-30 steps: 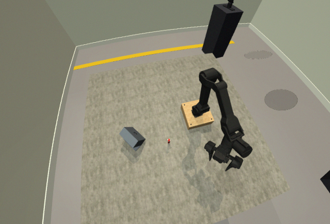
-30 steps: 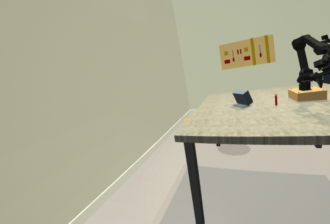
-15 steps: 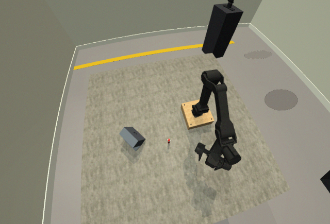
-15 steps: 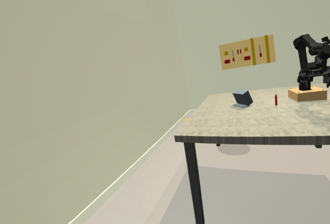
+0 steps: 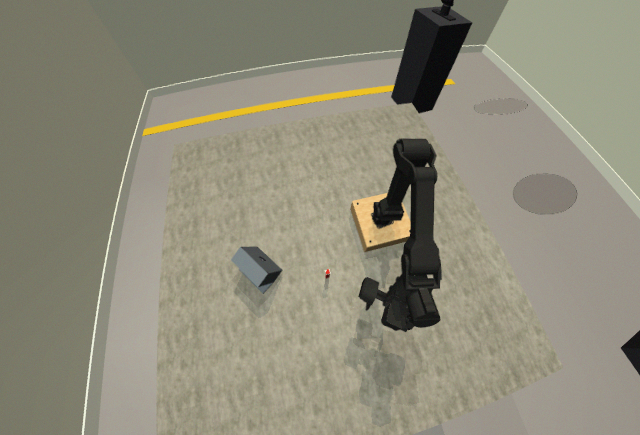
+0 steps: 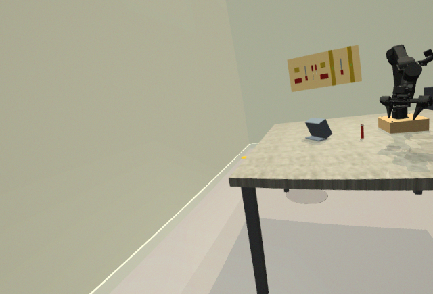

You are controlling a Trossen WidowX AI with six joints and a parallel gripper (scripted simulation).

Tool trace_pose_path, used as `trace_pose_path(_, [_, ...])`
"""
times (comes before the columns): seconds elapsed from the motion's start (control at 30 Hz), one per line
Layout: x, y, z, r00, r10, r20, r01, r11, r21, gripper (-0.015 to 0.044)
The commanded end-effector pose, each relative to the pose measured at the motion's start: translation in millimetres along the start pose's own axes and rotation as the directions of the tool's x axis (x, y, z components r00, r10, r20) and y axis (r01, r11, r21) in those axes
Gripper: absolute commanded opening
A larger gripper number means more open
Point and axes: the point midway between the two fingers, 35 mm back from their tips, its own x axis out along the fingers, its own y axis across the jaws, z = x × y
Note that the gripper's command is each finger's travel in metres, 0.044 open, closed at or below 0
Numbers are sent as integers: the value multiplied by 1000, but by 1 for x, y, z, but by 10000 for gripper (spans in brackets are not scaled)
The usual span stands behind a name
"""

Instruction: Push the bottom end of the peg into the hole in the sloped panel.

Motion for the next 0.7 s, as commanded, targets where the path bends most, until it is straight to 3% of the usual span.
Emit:
trace_pose_path(0.0, [3,-14,2,999,-14,-32,13,998,-59,440])
trace_pose_path(0.67, [15,-79,-5,978,-59,-200,-7,949,-315,440])
